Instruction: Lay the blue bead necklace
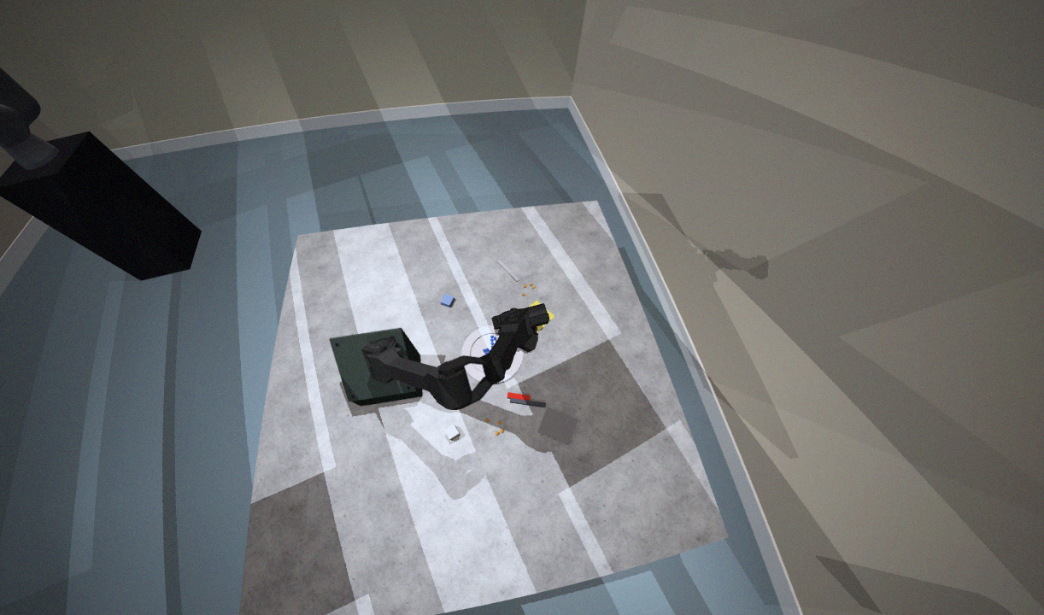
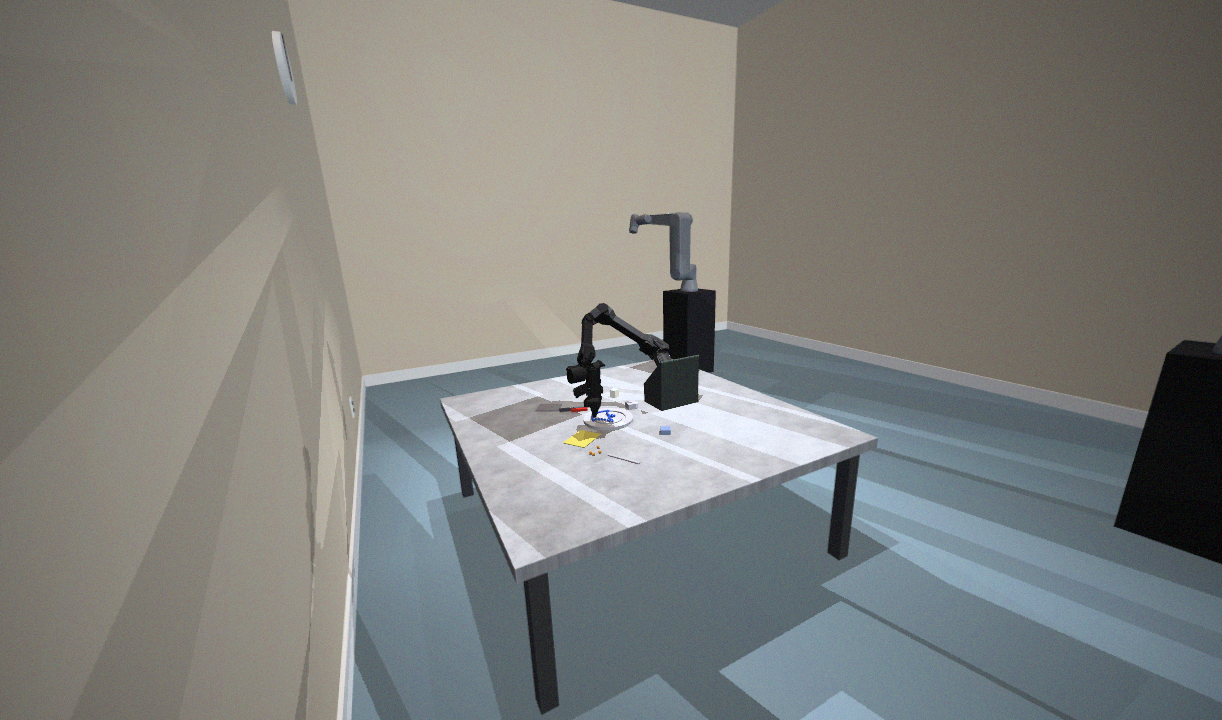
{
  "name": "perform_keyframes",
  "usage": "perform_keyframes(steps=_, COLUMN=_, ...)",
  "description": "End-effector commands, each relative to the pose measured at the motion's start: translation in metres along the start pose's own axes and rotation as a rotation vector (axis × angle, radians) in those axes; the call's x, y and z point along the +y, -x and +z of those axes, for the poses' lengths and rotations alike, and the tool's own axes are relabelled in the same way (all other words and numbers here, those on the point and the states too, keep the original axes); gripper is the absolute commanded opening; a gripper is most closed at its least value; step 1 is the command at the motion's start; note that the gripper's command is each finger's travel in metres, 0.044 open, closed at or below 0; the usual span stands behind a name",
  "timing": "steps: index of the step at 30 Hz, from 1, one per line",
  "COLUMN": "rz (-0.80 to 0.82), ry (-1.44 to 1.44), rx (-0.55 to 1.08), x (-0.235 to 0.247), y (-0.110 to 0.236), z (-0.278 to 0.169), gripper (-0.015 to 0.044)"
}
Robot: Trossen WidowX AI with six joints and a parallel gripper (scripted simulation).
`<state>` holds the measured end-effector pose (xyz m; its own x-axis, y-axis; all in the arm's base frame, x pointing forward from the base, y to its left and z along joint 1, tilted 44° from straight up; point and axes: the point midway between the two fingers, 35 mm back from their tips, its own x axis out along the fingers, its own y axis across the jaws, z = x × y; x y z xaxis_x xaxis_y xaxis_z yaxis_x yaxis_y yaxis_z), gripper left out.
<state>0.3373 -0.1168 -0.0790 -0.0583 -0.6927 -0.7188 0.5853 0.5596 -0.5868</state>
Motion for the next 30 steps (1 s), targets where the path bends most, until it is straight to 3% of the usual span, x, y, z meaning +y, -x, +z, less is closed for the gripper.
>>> perform_keyframes(steps=1, rz=-0.005, ry=0.01, rx=0.006, x=0.0001, y=-0.008, z=-0.003, gripper=0.012)
perform_keyframes(steps=11, rz=-0.006, ry=0.012, rx=0.009, x=-0.0006, y=-0.0168, z=-0.004, gripper=0.012)
perform_keyframes(steps=16, rz=-0.003, ry=0.005, rx=0.006, x=-0.001, y=-0.0145, z=-0.0024, gripper=0.0)
perform_keyframes(steps=30, rz=-0.003, ry=0.005, rx=0.006, x=-0.001, y=-0.0145, z=-0.0024, gripper=0.0)
